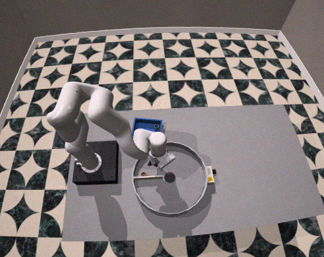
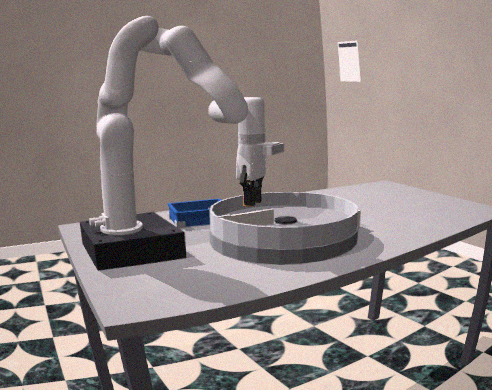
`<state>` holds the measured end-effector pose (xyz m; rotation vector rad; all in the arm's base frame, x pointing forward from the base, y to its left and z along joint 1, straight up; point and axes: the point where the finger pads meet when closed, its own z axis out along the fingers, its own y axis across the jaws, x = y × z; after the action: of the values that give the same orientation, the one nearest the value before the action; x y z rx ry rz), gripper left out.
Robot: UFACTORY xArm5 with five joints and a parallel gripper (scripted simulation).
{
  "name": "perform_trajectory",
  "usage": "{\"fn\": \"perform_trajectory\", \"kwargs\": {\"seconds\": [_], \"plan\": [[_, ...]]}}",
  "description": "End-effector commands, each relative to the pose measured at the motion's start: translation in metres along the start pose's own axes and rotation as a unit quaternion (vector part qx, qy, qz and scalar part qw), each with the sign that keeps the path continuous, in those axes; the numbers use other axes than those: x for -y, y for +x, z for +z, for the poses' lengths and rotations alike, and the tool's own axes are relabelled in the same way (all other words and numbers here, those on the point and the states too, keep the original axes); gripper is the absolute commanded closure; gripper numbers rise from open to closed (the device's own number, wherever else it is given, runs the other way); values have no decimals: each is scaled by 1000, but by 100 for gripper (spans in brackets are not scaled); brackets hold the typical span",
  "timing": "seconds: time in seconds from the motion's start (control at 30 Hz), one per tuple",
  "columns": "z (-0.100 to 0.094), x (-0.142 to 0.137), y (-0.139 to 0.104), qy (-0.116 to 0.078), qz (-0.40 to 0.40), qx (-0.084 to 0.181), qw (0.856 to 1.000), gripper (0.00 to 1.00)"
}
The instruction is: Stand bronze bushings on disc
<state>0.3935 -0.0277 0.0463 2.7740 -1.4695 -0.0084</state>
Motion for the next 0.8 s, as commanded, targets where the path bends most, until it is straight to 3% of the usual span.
{"fn": "perform_trajectory", "kwargs": {"seconds": [0.0,0.33,0.77], "plan": [[6,1,1,1,0,-1,1000,100],[23,1,1,1,0,-1,1000,100],[31,1,1,1,0,-1,1000,100]]}}
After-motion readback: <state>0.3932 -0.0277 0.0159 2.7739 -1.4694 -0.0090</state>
